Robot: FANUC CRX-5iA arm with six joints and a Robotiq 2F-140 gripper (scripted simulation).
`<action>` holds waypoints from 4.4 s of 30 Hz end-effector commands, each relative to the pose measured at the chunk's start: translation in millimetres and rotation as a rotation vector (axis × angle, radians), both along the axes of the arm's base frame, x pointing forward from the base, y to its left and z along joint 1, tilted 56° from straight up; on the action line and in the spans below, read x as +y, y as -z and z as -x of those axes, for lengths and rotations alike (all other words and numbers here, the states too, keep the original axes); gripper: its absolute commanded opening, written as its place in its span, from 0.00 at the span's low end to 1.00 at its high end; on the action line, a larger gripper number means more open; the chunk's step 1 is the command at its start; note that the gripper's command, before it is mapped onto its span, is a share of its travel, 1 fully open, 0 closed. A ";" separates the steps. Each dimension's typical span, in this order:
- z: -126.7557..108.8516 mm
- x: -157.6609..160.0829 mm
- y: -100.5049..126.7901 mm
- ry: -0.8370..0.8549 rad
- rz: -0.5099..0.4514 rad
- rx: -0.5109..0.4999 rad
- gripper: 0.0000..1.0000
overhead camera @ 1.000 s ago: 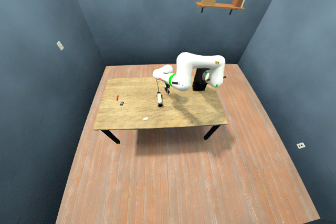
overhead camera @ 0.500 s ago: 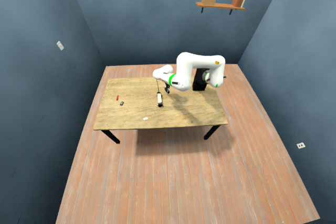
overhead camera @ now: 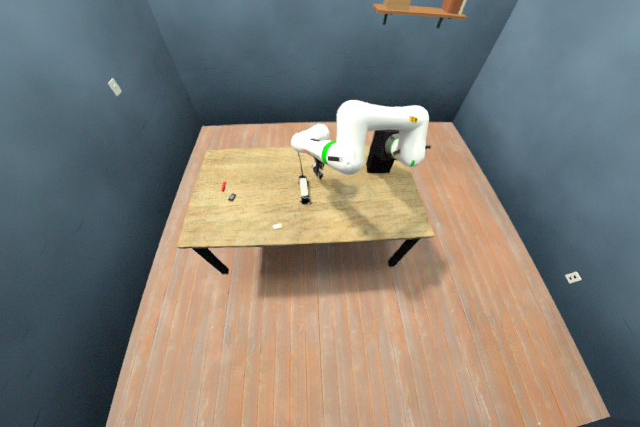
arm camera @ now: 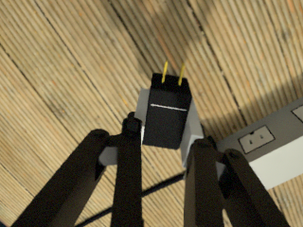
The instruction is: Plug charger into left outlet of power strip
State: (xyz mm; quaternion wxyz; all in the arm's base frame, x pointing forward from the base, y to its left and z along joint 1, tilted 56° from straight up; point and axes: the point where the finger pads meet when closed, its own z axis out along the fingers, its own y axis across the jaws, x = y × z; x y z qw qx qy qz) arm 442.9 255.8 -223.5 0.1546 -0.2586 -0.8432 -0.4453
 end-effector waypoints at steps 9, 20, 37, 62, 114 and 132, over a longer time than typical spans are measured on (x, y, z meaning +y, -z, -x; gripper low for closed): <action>1.6 20.1 -31.7 0.320 0.013 0.464 0.10; 8.4 44.1 -67.4 0.587 -0.002 0.841 0.10; 17.4 63.8 -96.7 0.986 -0.028 1.445 0.10; 17.5 67.2 -95.1 1.325 0.073 1.979 0.10; 17.6 95.6 -78.5 1.327 0.074 1.982 0.10; 16.4 95.5 -78.4 1.327 0.074 1.982 0.10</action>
